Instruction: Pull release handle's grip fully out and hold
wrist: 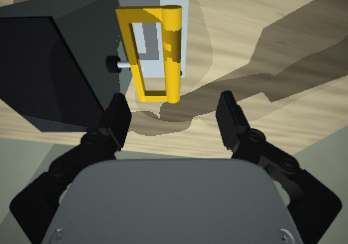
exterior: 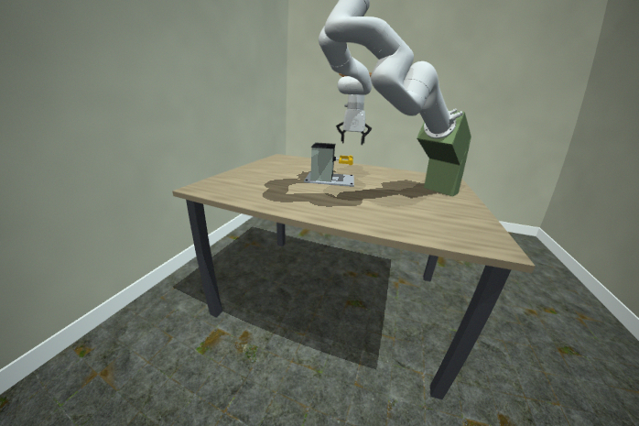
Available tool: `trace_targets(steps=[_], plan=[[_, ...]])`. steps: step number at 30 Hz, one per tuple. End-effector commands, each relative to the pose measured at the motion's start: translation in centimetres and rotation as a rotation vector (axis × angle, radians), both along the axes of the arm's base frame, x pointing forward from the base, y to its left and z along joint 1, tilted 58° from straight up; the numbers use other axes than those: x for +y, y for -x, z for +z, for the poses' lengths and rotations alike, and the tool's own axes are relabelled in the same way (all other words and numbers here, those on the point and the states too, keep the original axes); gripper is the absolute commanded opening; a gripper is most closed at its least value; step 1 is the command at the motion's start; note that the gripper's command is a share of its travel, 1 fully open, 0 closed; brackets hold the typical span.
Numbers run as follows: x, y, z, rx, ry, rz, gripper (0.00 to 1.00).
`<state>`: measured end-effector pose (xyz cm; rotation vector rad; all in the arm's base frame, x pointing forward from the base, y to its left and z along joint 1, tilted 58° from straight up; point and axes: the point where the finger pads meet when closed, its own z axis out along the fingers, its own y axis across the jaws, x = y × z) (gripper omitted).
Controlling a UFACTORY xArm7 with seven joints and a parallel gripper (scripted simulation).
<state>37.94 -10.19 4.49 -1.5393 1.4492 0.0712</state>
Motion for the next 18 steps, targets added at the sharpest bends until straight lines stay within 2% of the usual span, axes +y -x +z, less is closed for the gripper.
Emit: trace_targets(steps=[1,3,4,18], plan=[[0.16,-0.14,0.16,0.017,0.004,-0.01,1.0],[0.16,-0.14,0.16,0.017,0.004,-0.01,1.0],[0.16,-0.14,0.16,0.017,0.004,-0.01,0.0],[0.16,-0.14,0.16,0.017,0.004,-0.01,0.0]])
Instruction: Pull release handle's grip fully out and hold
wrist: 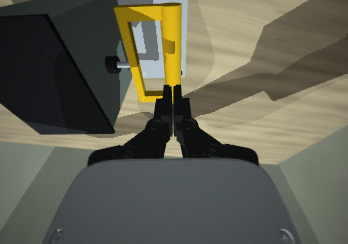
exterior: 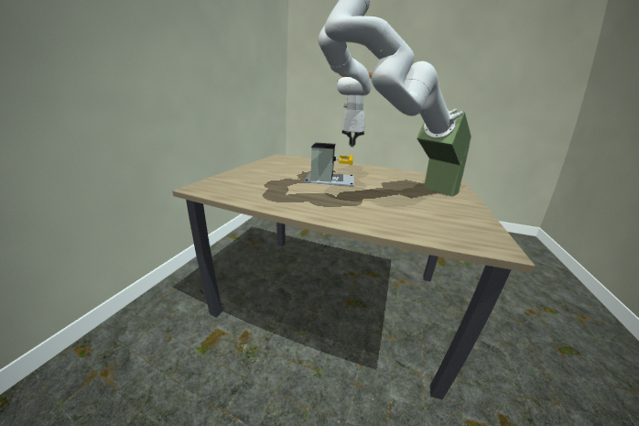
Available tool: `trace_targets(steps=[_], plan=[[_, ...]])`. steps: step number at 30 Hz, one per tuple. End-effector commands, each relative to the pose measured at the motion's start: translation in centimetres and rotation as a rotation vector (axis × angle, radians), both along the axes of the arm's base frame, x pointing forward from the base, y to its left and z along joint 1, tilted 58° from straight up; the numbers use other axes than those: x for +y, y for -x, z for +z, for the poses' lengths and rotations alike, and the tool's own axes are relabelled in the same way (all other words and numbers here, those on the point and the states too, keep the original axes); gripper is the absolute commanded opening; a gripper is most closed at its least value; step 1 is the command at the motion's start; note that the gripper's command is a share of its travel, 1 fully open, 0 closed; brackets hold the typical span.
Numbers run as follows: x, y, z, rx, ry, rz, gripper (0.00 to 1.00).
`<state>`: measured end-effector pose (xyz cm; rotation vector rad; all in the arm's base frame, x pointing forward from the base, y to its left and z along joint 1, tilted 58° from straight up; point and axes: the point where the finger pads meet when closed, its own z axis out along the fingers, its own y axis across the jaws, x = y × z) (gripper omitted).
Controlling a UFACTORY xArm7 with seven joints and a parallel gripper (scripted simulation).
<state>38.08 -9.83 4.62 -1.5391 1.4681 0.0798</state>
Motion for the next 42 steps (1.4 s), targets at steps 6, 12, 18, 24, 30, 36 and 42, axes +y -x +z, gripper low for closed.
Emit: trace_targets(steps=[6,12,18,24,30,36,42], plan=[[-0.19,0.0,0.03,-0.001,0.002,-0.004,0.0],[-0.19,0.0,0.03,-0.001,0.002,-0.004,0.0],[-0.19,0.0,0.03,-0.001,0.002,-0.004,0.0],[-0.19,0.0,0.03,-0.001,0.002,-0.004,0.0],[-0.19,0.0,0.03,-0.001,0.002,-0.004,0.0],[-0.19,0.0,0.03,-0.001,0.002,-0.004,0.51],[-0.19,0.0,0.03,-0.001,0.002,-0.004,0.51]])
